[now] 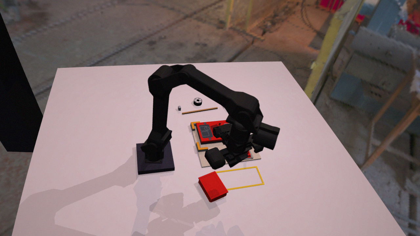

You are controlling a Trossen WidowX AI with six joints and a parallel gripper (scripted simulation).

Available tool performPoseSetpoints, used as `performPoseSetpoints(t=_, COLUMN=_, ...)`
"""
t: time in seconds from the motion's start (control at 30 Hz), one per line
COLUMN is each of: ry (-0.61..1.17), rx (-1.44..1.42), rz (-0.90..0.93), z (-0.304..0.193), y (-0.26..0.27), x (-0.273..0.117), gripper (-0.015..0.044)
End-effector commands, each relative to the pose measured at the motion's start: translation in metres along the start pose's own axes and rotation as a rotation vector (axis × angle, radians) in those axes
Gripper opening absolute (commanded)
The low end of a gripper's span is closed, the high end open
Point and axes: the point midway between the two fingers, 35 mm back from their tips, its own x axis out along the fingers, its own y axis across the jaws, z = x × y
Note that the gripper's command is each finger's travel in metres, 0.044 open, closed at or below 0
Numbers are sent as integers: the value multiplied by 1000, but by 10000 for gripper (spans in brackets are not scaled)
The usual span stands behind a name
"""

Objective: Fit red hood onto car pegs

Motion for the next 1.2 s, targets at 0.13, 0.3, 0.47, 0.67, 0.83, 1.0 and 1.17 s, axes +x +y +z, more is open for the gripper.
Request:
performPoseSetpoints(t=0.13, ry=4, rx=0, rz=-3, z=0, y=0, x=-1, gripper=0)
performPoseSetpoints(t=0.3, ry=4, rx=0, rz=-3, z=0, y=0, x=-1, gripper=0)
performPoseSetpoints(t=0.47, ry=3, rx=64, rz=-3, z=0, y=0, x=0, gripper=53)
performPoseSetpoints(t=0.67, ry=1, rx=636, rz=-1, z=1, y=8, x=9, gripper=210)
performPoseSetpoints(t=0.83, ry=-1, rx=1128, rz=2, z=3, y=15, x=17, gripper=341)
performPoseSetpoints(t=1.0, ry=0, rx=1619, rz=6, z=5, y=22, x=25, gripper=440)
performPoseSetpoints(t=1.17, ry=1, rx=2030, rz=10, z=7, y=28, x=32, gripper=440)
